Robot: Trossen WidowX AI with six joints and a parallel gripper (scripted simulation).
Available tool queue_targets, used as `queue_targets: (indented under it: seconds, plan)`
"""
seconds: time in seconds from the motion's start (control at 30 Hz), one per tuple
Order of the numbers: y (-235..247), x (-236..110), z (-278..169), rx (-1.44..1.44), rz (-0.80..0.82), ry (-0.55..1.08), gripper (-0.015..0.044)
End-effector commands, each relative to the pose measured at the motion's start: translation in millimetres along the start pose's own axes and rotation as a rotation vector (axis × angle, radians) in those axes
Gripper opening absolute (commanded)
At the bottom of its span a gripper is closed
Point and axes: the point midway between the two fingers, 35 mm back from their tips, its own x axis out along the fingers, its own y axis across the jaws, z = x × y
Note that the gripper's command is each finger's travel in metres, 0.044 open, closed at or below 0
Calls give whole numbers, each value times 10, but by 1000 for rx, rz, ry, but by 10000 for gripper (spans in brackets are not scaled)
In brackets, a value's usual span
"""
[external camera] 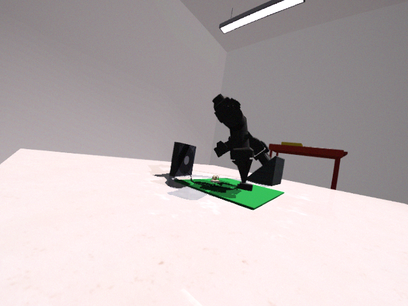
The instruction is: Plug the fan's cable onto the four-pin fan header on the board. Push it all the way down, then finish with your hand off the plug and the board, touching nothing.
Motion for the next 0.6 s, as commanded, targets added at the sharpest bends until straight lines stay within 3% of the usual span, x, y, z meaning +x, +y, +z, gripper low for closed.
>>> queue_targets:
  seconds: [0.0, 0.43, 0.57]
  plan:
    - [-32, 94, 7, -8, -13, -1, 210]
    - [-38, 179, 29, -7, -13, -2, 210]
    - [-22, 159, 29, -1, -8, 1, 105]
